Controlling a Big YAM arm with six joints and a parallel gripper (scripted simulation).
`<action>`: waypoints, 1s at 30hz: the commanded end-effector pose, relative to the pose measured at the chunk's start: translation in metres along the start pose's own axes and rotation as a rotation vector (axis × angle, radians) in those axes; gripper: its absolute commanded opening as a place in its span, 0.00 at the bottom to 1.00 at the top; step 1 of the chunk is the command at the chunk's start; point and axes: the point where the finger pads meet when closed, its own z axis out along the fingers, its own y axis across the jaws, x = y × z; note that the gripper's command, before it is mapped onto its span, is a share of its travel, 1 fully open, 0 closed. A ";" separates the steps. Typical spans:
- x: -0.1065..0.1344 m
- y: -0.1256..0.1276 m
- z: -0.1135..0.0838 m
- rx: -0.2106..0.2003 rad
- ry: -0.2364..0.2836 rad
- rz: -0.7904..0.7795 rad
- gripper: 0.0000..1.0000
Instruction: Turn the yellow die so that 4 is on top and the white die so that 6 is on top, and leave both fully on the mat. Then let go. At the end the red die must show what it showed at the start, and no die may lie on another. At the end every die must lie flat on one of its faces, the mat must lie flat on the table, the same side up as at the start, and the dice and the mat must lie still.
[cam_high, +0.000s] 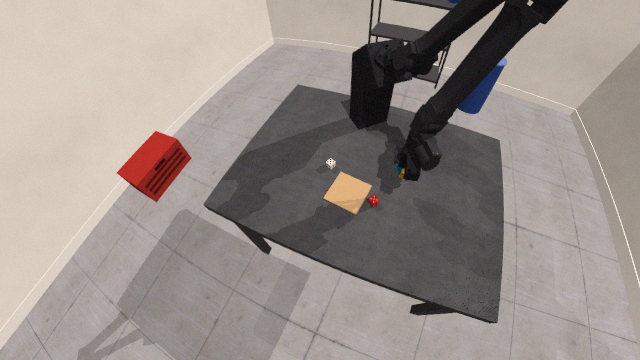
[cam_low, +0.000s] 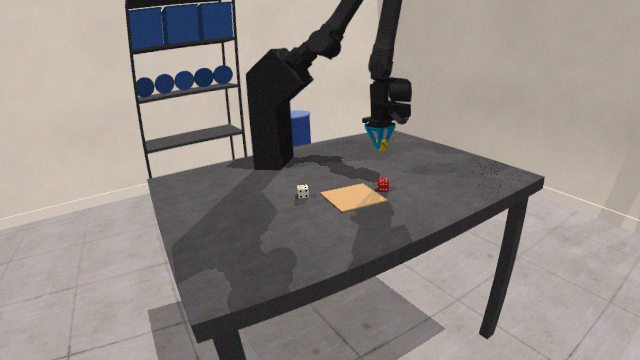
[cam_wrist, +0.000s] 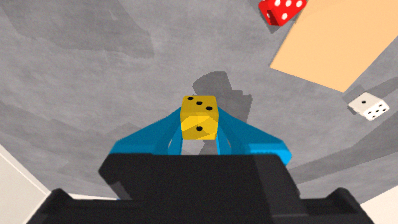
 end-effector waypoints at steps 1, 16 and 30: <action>0.001 -0.007 -0.016 0.016 0.002 -0.003 0.25; 0.003 -0.010 -0.013 0.025 0.017 -0.002 0.25; -0.003 -0.010 -0.010 0.015 0.005 -0.365 0.25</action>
